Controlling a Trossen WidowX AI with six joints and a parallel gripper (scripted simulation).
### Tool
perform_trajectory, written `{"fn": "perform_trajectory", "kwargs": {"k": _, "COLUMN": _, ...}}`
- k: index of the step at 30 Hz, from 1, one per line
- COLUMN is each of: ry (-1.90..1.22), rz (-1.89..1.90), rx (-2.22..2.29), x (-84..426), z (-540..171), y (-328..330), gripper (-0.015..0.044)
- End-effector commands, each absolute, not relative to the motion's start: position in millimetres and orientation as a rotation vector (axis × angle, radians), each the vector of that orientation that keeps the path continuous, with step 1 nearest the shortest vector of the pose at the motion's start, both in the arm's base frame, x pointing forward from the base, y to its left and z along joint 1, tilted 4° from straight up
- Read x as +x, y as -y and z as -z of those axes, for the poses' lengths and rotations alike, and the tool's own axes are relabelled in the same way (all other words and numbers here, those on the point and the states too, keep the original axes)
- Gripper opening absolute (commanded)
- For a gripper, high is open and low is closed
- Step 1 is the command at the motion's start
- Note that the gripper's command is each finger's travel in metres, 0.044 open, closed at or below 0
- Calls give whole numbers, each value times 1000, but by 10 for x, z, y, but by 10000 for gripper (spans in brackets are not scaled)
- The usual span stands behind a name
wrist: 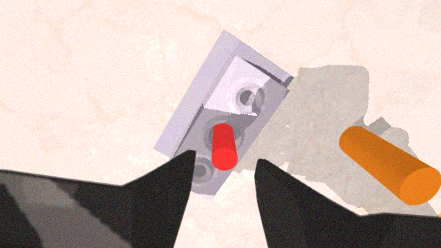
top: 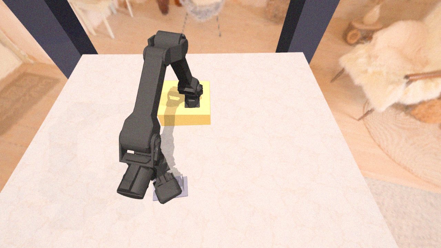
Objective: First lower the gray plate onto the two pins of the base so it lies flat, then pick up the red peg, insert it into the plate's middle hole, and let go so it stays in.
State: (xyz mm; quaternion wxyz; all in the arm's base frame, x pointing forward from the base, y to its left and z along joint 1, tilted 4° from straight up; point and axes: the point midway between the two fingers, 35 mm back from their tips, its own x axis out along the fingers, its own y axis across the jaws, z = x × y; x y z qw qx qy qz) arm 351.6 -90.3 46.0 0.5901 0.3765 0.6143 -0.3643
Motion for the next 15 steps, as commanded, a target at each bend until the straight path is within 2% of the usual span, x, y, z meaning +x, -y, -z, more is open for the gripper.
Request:
{"fn": "perform_trajectory", "kwargs": {"k": 1, "ry": -1431, "rz": 848, "rx": 874, "x": 3516, "z": -472, "y": 904, "gripper": 150}}
{"fn": "perform_trajectory", "kwargs": {"k": 15, "ry": -1434, "rz": 848, "rx": 870, "x": 3504, "z": -562, "y": 890, "gripper": 150}}
